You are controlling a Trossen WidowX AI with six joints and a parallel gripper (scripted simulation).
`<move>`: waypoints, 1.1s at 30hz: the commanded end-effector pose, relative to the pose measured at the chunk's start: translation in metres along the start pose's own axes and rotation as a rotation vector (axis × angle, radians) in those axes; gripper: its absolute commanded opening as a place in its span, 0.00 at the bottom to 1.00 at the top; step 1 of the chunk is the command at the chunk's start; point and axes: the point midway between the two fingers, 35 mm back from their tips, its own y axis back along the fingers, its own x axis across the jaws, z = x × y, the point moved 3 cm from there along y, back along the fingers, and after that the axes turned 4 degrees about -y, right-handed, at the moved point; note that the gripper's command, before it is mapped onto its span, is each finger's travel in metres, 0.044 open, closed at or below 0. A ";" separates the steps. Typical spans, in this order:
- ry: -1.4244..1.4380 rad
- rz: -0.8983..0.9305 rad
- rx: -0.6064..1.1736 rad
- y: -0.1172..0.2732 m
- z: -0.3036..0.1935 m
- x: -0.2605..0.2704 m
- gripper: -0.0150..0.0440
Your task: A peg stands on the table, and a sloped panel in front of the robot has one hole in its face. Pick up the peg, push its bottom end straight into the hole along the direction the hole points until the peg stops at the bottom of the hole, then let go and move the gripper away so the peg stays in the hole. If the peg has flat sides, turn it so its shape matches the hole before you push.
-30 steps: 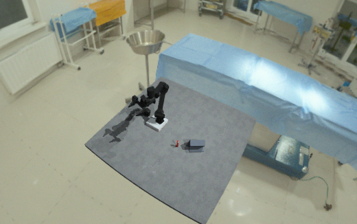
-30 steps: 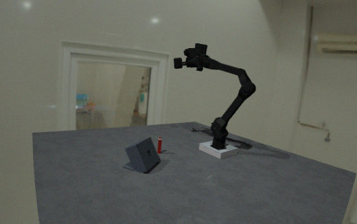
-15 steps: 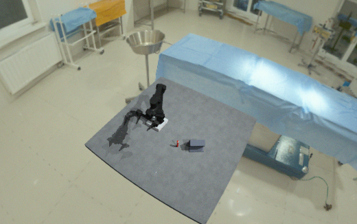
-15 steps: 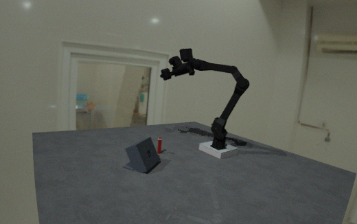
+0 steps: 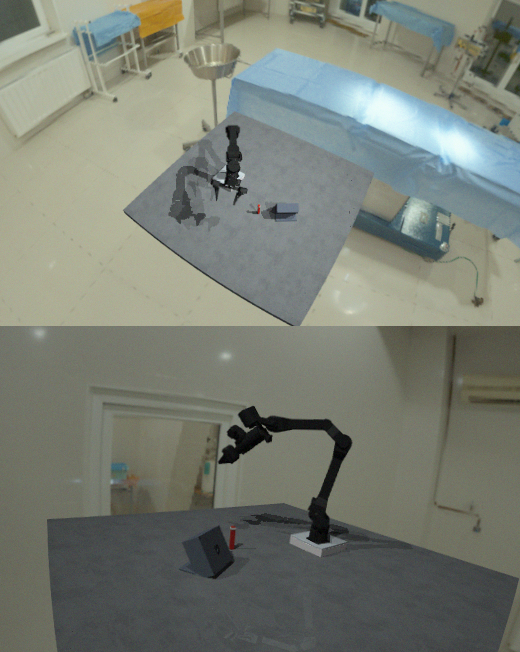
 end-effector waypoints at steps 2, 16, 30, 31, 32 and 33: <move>0.049 0.093 0.089 -0.008 -0.014 0.031 1.00; 0.211 0.316 0.369 -0.014 -0.067 0.111 1.00; 0.392 0.481 0.682 0.002 -0.127 0.175 1.00; 0.405 0.490 0.705 0.004 -0.131 0.179 1.00; 0.418 0.498 0.728 0.006 -0.135 0.182 1.00; 0.431 0.506 0.751 0.008 -0.139 0.186 1.00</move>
